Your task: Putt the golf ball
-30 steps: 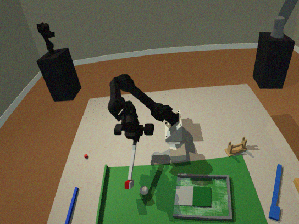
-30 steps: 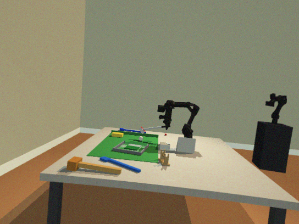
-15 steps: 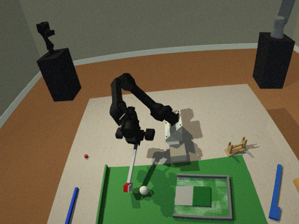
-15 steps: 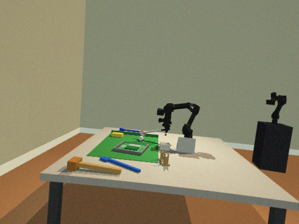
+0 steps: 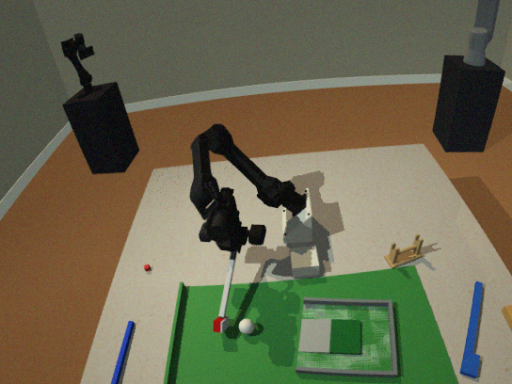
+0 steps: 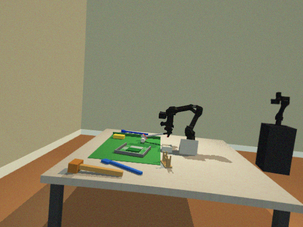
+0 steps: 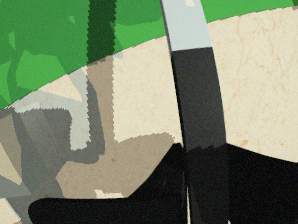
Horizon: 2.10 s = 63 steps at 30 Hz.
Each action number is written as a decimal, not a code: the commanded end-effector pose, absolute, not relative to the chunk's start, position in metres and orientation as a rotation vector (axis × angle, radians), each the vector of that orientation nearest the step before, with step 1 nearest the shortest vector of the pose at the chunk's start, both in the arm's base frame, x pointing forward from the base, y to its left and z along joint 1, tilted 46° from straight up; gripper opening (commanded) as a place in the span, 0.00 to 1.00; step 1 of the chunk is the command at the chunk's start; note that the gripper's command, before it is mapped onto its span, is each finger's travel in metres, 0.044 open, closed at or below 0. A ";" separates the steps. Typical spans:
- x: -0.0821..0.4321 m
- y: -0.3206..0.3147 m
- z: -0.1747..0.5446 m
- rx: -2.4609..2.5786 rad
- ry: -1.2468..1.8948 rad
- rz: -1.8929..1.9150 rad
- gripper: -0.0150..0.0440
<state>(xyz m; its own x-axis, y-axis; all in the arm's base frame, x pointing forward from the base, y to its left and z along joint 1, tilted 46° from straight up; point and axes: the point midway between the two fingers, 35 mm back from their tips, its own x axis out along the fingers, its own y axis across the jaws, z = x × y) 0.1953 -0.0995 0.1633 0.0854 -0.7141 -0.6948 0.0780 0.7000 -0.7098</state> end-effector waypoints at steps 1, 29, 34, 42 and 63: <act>0.196 -0.099 0.164 -0.578 1.366 -0.644 0.25; 0.211 -0.067 0.125 -0.563 1.374 -0.622 0.25; 0.205 -0.027 0.086 -0.580 1.363 -0.639 0.25; 0.204 -0.014 0.095 -0.579 1.363 -0.637 0.25; 0.199 0.011 0.119 -0.587 1.369 -0.638 0.25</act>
